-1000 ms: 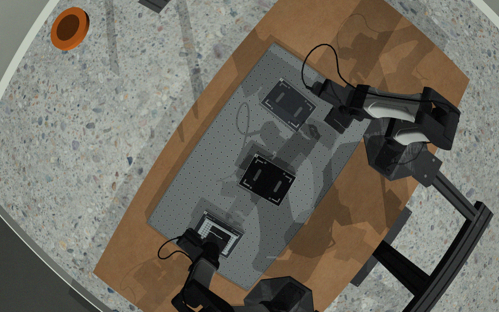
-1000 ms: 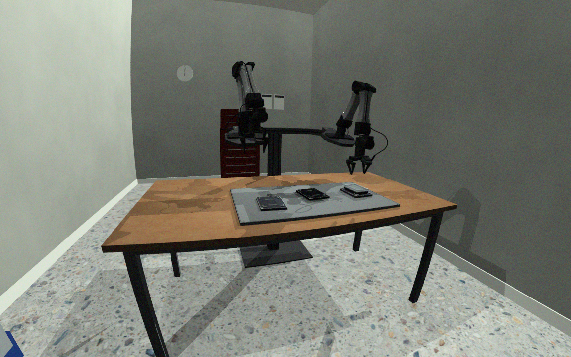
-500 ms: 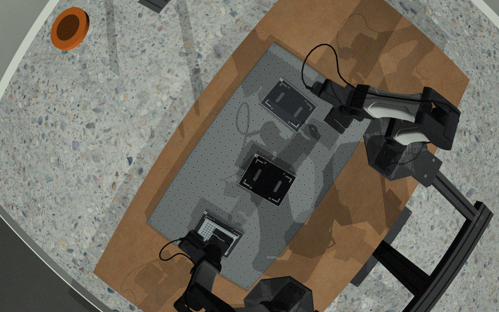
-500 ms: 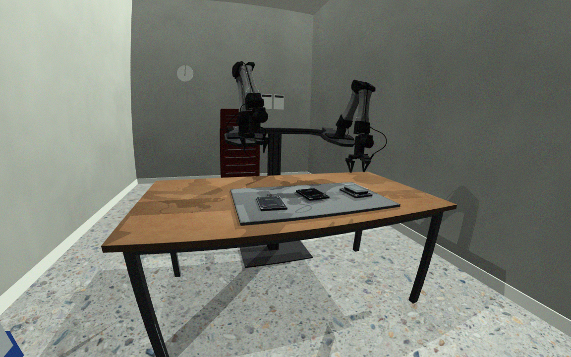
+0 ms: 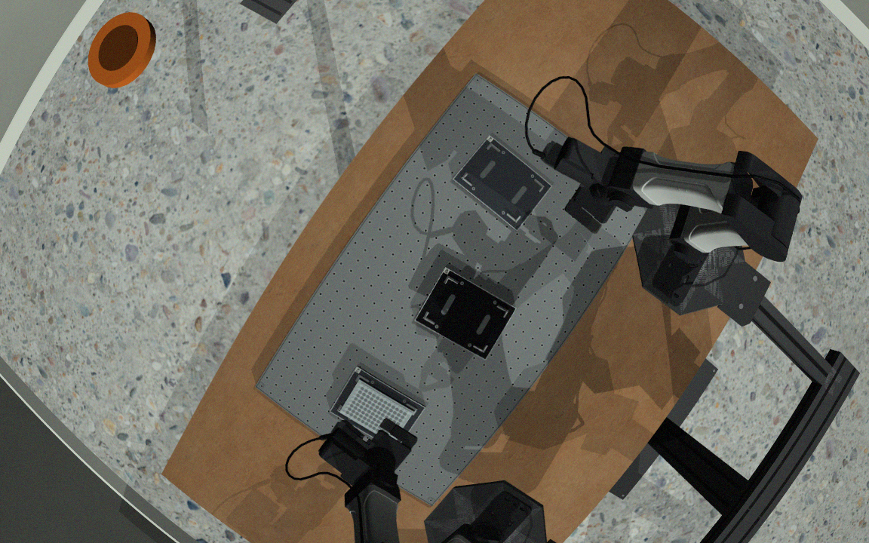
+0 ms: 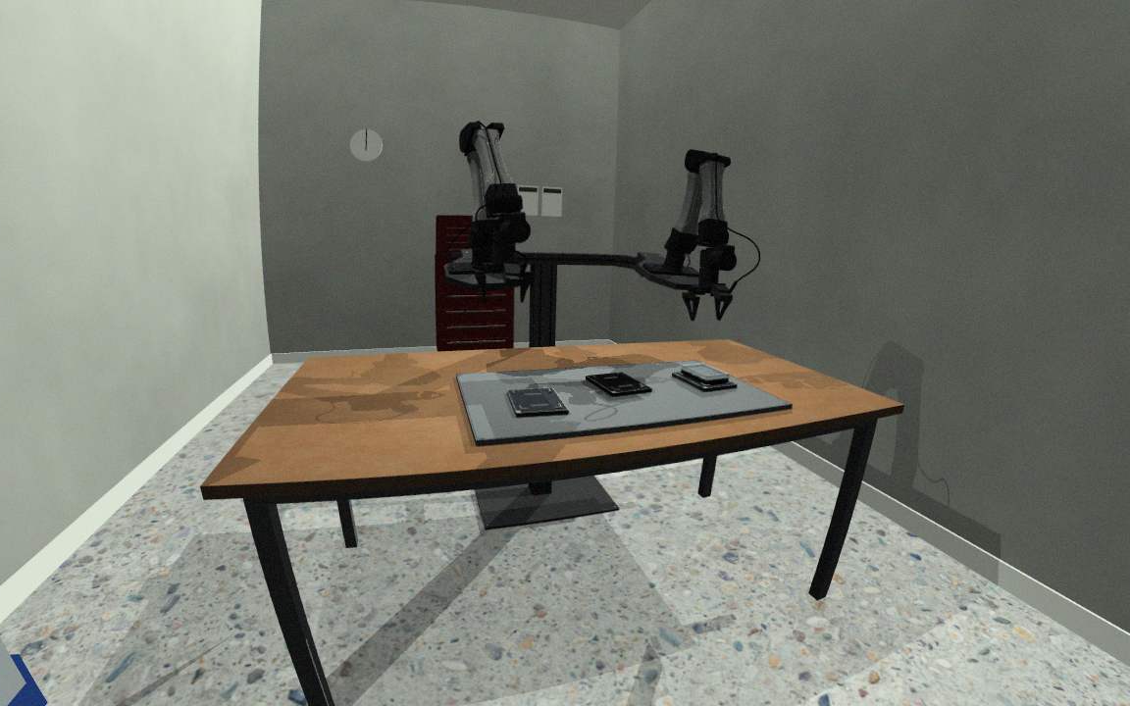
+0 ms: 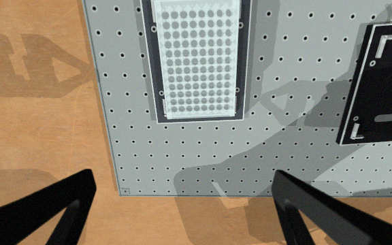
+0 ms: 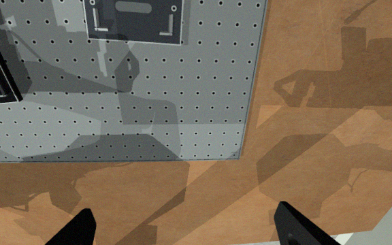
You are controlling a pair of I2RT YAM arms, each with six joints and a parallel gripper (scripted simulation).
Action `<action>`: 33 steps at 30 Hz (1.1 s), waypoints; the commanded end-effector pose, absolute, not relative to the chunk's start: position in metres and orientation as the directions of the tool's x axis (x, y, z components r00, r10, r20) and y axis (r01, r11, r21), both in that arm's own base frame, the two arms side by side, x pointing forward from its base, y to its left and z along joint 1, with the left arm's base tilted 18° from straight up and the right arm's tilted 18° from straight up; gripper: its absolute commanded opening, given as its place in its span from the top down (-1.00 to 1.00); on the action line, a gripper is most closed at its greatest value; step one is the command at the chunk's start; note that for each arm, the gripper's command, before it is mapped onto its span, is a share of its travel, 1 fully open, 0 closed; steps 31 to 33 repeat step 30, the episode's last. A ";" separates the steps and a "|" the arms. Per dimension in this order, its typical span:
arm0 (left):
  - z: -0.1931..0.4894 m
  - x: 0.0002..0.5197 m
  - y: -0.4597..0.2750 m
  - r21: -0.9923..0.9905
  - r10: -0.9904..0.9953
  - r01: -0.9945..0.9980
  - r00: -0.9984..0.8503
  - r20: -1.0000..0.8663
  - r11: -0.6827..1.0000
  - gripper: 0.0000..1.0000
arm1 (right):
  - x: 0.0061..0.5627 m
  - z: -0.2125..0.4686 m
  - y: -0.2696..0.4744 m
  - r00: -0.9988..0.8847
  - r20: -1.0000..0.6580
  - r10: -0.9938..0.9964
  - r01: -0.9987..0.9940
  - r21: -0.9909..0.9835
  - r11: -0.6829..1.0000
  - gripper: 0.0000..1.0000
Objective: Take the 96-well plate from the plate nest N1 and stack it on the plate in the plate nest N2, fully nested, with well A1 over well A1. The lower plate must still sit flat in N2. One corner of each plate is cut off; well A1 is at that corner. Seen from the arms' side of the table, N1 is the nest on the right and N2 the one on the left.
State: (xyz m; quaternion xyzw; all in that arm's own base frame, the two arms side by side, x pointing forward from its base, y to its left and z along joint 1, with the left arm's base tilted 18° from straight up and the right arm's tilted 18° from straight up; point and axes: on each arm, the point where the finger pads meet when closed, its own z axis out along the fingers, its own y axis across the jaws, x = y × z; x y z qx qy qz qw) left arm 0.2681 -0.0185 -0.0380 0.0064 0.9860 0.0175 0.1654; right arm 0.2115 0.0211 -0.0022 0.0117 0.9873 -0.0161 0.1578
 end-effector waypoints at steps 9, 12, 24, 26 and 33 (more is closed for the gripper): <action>-0.004 0.217 -0.010 0.034 0.022 0.012 -0.955 -0.295 0.999 -1.00 | 0.203 -0.006 0.021 -0.956 -0.292 0.013 0.020 -0.022 1.000 -1.00; 0.005 0.221 -0.011 0.034 0.025 0.015 -0.949 -0.316 0.999 -1.00 | 0.203 -0.006 0.021 -0.956 -0.292 0.013 0.020 -0.022 1.000 -1.00; 0.005 0.221 -0.011 0.033 0.022 0.012 -0.948 -0.316 0.999 -1.00 | 0.203 -0.006 0.021 -0.956 -0.292 0.013 0.020 -0.022 1.000 -1.00; 0.005 0.221 -0.011 0.033 0.022 0.012 -0.948 -0.316 0.999 -1.00 | 0.203 -0.006 0.021 -0.956 -0.292 0.013 0.020 -0.022 1.000 -1.00; 0.005 0.221 -0.011 0.033 0.022 0.012 -0.948 -0.316 0.999 -1.00 | 0.203 -0.006 0.021 -0.956 -0.292 0.013 0.020 -0.022 1.000 -1.00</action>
